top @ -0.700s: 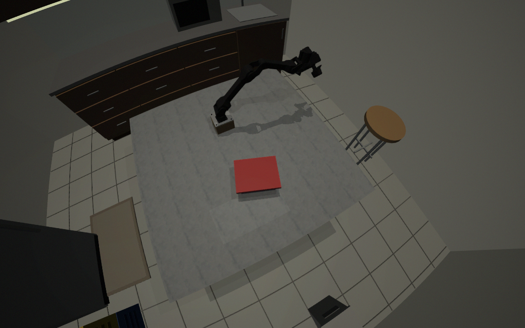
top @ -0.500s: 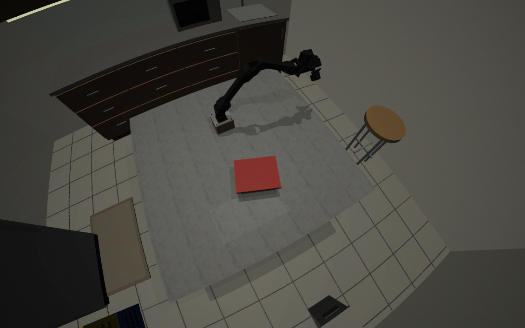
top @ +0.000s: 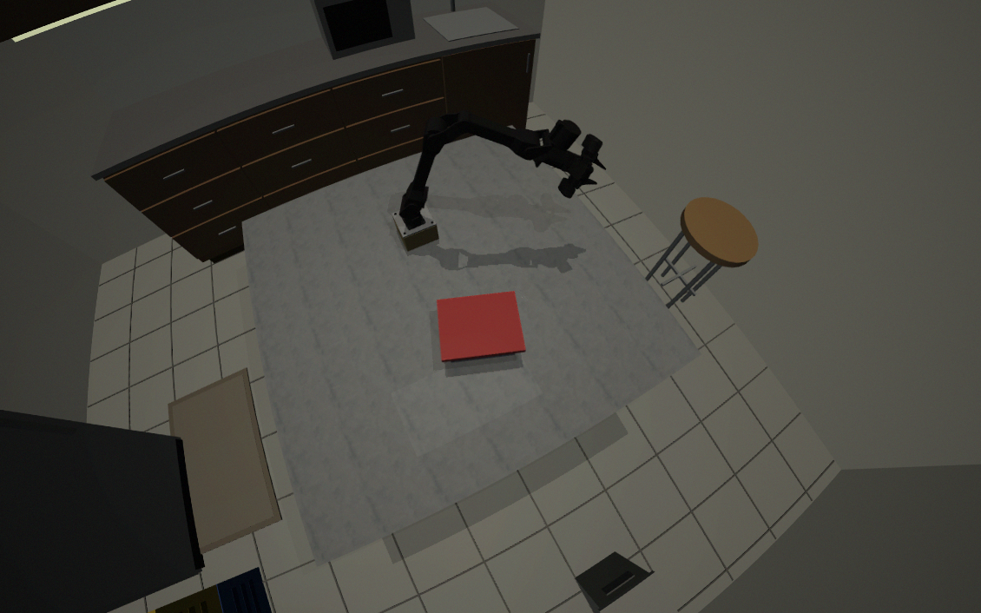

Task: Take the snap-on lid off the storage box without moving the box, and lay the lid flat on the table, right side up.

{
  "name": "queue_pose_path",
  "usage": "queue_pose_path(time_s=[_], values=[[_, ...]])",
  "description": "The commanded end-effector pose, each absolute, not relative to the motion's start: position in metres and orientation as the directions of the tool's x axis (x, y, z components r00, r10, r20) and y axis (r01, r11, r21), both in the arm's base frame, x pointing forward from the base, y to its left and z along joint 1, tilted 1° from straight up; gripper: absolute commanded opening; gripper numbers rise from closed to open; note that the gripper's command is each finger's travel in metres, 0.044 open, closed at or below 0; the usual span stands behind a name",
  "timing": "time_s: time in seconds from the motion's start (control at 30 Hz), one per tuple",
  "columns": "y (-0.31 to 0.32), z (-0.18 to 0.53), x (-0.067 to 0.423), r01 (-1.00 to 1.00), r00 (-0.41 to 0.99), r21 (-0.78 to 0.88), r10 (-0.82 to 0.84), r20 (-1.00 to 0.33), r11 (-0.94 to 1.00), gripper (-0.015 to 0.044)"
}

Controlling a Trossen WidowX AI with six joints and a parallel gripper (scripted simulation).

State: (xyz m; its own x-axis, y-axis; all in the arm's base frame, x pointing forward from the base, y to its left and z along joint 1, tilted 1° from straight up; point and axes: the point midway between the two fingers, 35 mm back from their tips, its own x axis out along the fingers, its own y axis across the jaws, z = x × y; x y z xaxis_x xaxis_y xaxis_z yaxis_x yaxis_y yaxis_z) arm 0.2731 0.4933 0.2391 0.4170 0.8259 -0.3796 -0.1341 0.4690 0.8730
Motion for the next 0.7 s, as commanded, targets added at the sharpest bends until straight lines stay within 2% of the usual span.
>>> queue_pose_path(time_s=[0.0,0.27,0.37,0.6,0.67], values=[[0.462,0.231,0.293,-0.013,0.493,0.874,0.763,-0.418,0.486,0.0235],[0.337,0.202,0.342,0.382,0.699,0.837,0.471,-0.538,0.391,0.0235],[0.311,0.196,0.347,0.442,0.725,0.827,0.404,-0.557,0.347,0.0235],[0.189,0.168,0.348,0.616,0.781,0.784,0.070,-0.620,0.072,0.0235],[0.179,0.166,0.347,0.622,0.781,0.782,0.041,-0.623,0.045,0.0235]])
